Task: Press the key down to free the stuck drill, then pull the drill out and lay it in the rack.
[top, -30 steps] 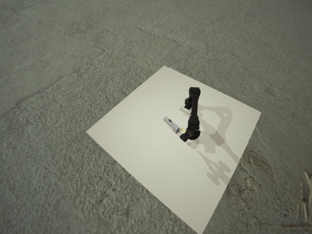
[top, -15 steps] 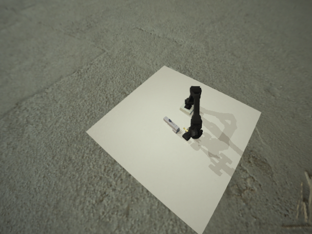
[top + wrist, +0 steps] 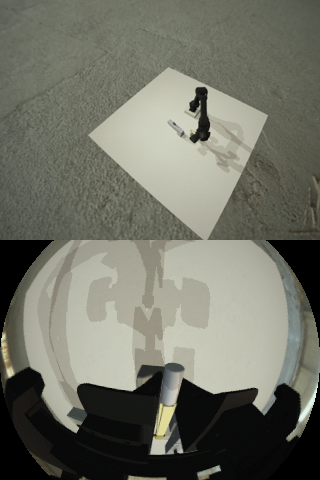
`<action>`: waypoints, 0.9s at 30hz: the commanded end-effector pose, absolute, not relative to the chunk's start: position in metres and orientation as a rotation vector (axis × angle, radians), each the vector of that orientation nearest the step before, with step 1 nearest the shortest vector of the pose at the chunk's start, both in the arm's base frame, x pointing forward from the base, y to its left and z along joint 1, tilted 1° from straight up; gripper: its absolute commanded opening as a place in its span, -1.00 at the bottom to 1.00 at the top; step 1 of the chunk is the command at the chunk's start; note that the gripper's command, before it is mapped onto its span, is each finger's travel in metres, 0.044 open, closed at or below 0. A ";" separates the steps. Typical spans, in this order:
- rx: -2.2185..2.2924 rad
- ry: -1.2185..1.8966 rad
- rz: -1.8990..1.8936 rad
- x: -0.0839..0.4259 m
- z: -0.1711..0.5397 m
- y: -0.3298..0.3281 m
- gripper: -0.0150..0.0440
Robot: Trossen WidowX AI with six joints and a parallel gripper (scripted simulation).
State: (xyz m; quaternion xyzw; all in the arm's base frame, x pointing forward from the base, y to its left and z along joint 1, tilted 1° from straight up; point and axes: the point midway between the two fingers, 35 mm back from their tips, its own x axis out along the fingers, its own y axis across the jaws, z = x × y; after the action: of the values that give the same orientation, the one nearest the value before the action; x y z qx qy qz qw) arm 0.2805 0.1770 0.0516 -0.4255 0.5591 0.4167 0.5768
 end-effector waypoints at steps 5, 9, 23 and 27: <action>-0.990 1.302 0.973 0.269 0.054 0.183 -0.49; -0.990 1.302 0.973 0.267 0.053 0.184 -0.49; -0.990 1.303 0.973 0.267 0.030 0.185 -0.49; -0.990 1.303 0.973 0.268 0.028 0.185 -0.49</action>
State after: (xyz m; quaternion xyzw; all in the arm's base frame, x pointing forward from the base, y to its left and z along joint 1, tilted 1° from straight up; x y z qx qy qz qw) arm 0.2682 0.1849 0.0310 -0.4254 0.5555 0.4171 0.5801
